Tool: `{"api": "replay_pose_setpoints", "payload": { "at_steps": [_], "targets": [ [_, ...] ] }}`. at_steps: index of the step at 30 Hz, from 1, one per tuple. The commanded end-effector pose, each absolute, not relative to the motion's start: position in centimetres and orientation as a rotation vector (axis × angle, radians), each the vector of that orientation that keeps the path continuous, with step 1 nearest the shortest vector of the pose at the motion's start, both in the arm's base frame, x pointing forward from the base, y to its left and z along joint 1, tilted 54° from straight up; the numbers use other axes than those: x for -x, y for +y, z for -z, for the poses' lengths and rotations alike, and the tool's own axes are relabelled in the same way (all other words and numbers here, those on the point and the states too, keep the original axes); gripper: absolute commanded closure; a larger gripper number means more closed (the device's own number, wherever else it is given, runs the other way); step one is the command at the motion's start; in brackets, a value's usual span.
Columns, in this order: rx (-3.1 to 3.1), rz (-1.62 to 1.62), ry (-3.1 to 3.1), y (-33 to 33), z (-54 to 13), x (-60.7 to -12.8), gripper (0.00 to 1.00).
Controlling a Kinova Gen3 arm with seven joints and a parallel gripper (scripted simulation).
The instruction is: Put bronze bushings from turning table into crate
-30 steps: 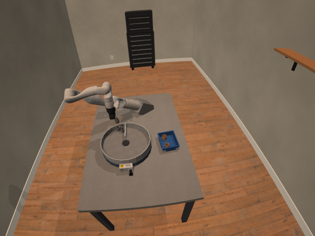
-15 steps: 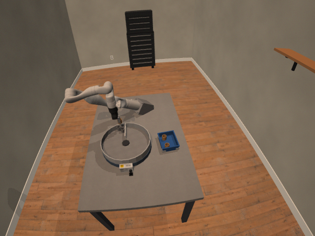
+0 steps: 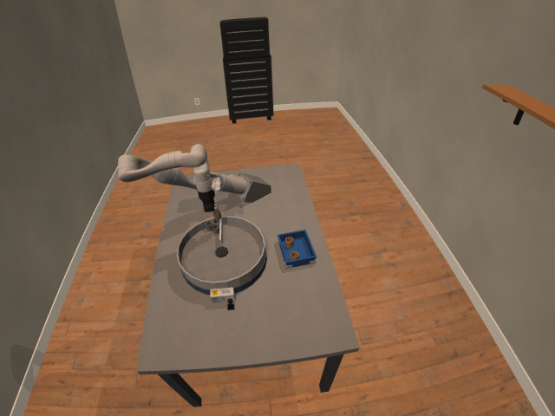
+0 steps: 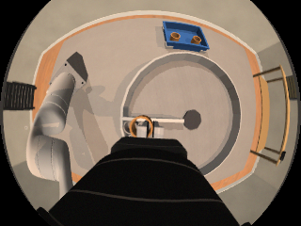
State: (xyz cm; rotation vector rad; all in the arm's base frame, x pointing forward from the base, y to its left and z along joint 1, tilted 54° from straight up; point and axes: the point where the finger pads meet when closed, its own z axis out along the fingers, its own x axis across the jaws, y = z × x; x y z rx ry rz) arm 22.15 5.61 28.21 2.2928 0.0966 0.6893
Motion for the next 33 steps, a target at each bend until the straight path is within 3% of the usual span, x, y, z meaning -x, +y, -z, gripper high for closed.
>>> {"api": "replay_pose_setpoints", "payload": {
  "at_steps": [1,33],
  "targets": [
    [-2.288,-0.678,0.104,7.5,-27.0,-23.2,1.00],
    [-2.291,-0.681,0.101,14.1,-23.4,-27.1,1.00]
  ]
}}
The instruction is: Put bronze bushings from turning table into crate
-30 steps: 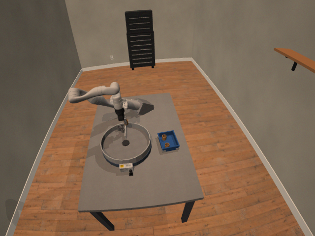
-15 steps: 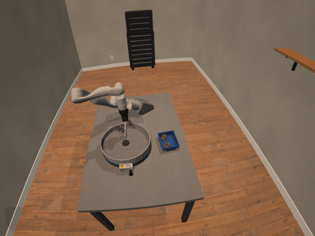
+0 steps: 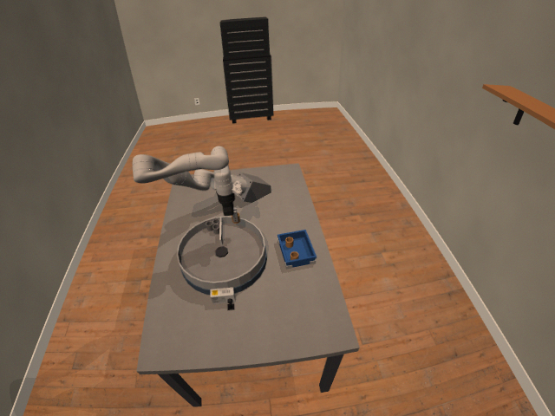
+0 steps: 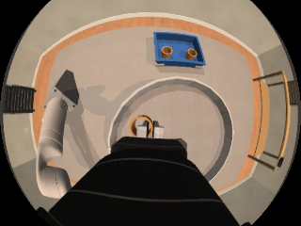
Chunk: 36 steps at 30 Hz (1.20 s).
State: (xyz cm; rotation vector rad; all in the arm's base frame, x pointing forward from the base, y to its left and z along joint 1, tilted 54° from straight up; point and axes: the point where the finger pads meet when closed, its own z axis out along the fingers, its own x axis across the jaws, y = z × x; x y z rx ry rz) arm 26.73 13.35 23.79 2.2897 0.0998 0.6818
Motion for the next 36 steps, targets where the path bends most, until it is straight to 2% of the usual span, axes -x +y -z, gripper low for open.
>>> {"api": "replay_pose_setpoints", "payload": {
  "at_steps": [1,4,16,21,33,36],
  "targets": [
    [-2.291,-0.681,0.101,14.9,-22.9,-27.6,1.00],
    [-2.291,-0.681,0.102,17.4,-21.5,-29.1,1.00],
    [-2.291,-0.681,0.102,17.4,-21.5,-29.1,1.00],
    [-2.292,-0.682,0.100,21.5,-19.3,-31.5,1.00],
    [-2.292,-0.682,0.100,21.5,-19.3,-31.5,1.00],
    [-2.293,-0.683,0.099,24.0,-17.9,-33.0,1.00]
  ]
}}
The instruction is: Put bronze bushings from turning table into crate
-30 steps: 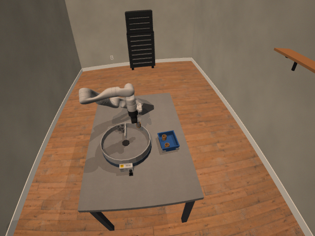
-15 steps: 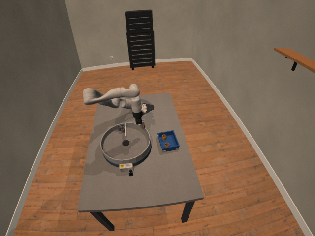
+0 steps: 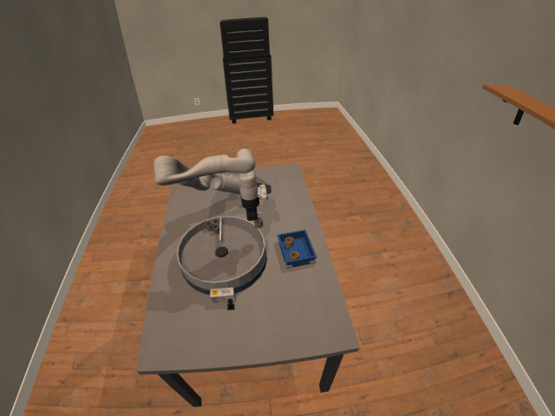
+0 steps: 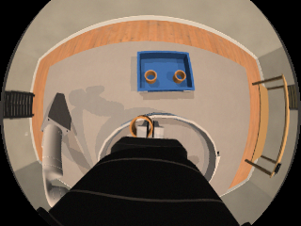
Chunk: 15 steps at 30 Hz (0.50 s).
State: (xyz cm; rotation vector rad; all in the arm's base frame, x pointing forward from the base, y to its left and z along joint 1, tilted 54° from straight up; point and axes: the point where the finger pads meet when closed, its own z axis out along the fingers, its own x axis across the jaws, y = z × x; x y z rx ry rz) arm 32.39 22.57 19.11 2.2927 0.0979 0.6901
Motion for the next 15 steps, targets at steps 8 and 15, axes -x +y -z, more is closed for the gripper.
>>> {"api": "replay_pose_setpoints", "payload": {
  "at_steps": [8,15],
  "targets": [
    [-2.293,-0.683,0.099,25.7,-17.0,-34.0,1.00],
    [-2.294,-0.684,0.099,26.5,-16.6,-34.5,1.00]
  ]
}}
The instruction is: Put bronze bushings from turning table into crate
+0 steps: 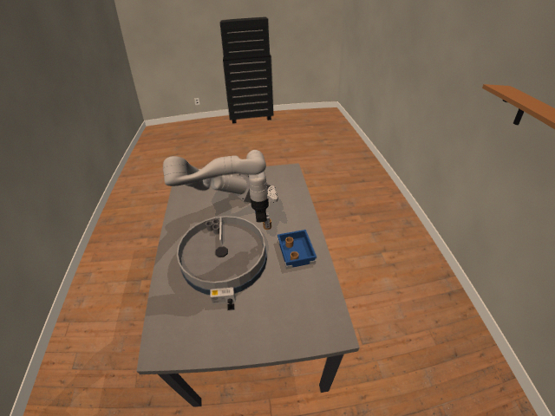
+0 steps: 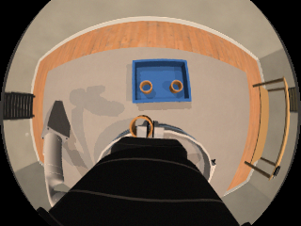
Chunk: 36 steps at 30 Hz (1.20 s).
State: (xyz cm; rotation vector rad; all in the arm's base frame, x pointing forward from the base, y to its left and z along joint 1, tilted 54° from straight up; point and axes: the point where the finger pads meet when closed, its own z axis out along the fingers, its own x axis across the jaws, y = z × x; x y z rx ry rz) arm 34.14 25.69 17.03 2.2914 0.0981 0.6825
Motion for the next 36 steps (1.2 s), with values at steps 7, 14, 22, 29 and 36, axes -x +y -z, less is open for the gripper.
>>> {"api": "replay_pose_setpoints", "payload": {
  "at_steps": [7,14,22,29,36],
  "targets": [
    [-2.294,-0.684,0.099,29.8,-14.8,-36.5,1.00],
    [-2.294,-0.684,0.099,29.8,-14.8,-36.5,1.00],
    [-2.295,-0.685,0.098,33.9,-12.5,-39.0,1.00],
    [-2.295,-0.685,0.098,33.9,-12.5,-39.0,1.00],
    [-2.295,-0.684,0.098,33.1,-11.7,-39.6,1.00]
  ]
}}
